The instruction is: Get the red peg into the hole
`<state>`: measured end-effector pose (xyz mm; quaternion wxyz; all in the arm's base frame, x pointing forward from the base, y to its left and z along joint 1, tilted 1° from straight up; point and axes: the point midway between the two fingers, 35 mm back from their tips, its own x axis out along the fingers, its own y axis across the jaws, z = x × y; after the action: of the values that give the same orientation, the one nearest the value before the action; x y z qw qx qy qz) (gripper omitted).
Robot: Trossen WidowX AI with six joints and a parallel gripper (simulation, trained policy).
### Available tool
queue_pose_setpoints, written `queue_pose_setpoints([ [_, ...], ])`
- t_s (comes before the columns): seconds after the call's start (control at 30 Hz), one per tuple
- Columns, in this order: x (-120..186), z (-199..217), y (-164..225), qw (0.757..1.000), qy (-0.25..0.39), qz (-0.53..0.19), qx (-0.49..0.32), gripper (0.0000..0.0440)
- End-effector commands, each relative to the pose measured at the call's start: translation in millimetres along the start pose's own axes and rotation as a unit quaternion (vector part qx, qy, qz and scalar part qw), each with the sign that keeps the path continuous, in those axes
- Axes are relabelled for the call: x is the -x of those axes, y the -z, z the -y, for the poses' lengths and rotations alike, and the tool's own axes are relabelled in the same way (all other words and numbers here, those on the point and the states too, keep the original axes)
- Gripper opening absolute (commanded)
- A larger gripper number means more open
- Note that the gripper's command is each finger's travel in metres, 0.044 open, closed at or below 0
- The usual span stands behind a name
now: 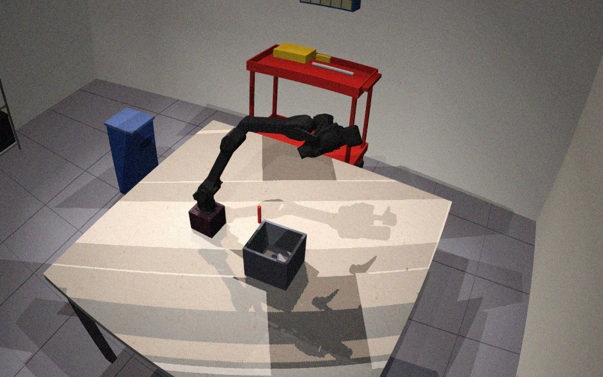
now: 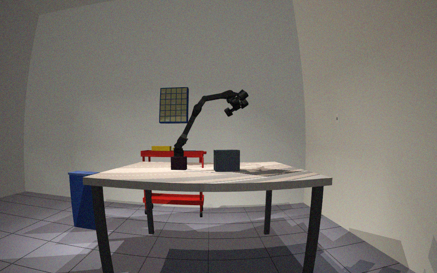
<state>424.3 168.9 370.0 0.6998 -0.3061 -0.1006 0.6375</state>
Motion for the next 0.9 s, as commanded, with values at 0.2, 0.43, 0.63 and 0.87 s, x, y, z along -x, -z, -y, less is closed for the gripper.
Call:
queue_pose_setpoints([
  [0.2, 5.2, -14.8, 9.6, 0.988, -0.001, -0.038, -0.152, 0.044],
  [0.43, 6.2, -28.5, 20.2, 0.961, -0.003, -0.065, -0.268, 0.044],
  [0.63, 6.4, -42.1, 27.8, 0.927, -0.003, -0.088, -0.364, 0.044],
  [0.87, 6.1, -60.3, 34.9, 0.875, -0.002, -0.117, -0.47, 0.044],
])
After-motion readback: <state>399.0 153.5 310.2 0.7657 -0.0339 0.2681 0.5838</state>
